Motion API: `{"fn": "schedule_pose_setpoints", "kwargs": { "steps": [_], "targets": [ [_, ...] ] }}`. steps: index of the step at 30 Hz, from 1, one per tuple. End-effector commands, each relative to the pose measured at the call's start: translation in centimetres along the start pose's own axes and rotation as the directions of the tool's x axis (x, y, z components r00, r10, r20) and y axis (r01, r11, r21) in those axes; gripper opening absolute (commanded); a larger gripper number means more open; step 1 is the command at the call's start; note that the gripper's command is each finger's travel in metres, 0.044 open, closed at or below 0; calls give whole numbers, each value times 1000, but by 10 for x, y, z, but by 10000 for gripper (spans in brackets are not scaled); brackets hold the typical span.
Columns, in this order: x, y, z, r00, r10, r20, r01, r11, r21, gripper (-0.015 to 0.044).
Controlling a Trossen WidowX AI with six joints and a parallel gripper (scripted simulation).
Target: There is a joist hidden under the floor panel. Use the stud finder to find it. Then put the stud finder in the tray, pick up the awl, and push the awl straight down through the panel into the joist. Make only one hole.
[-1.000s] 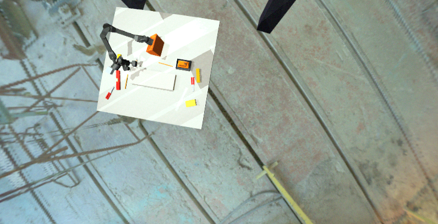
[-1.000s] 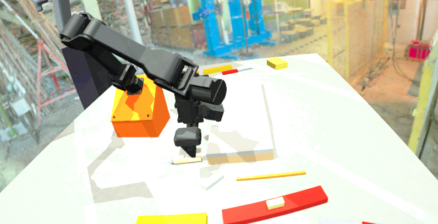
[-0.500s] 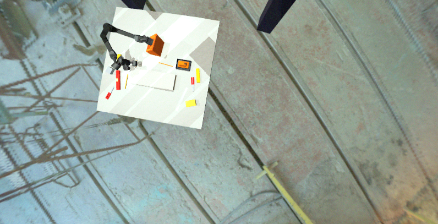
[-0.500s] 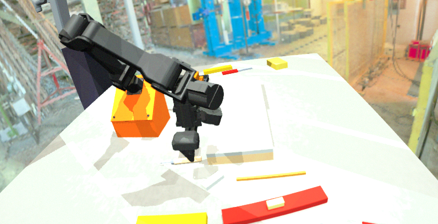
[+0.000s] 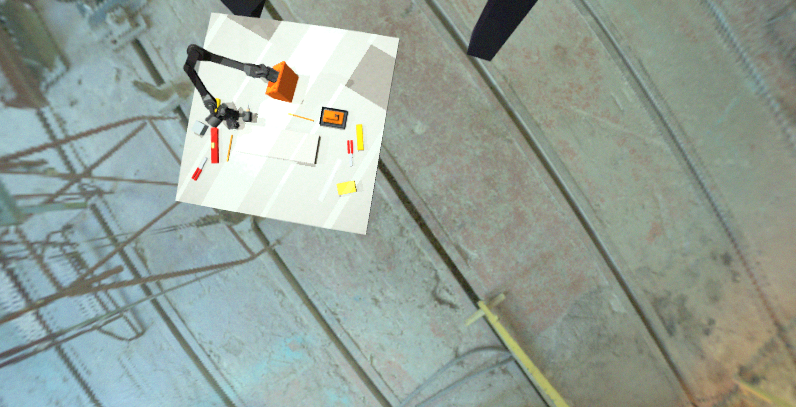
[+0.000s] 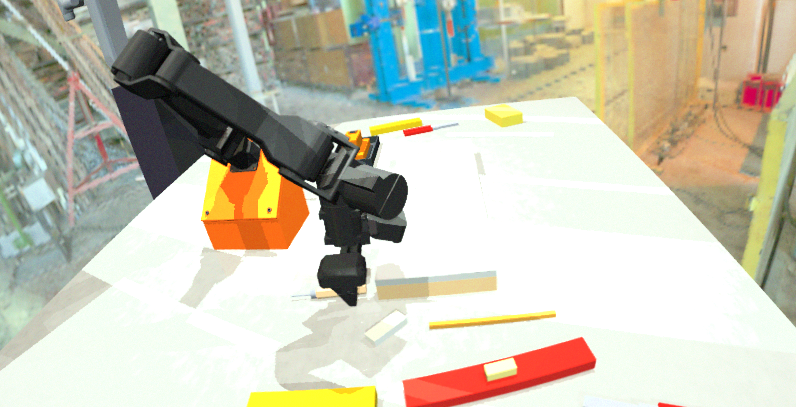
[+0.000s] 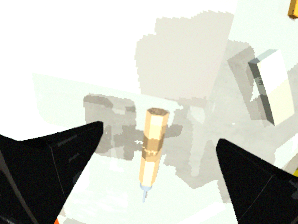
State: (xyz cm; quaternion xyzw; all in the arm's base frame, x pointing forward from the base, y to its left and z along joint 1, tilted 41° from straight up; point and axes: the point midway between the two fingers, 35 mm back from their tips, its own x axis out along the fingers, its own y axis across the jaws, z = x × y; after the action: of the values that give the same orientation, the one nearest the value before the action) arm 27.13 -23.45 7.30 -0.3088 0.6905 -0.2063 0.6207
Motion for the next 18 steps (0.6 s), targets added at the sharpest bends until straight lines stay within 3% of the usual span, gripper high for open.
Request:
{"fn": "schedule_pose_setpoints", "kwargs": {
  "steps": [1, 11, 18],
  "targets": [
    [9, 4, -1, 1000, 9, -6, -9, 1000, -10, 440],
    [16, 4, -1, 1000, 8, -6, -8, 1000, -10, 440],
    [16, 4, -1, 1000, 8, -6, -8, 1000, -10, 256]
  ]
}}
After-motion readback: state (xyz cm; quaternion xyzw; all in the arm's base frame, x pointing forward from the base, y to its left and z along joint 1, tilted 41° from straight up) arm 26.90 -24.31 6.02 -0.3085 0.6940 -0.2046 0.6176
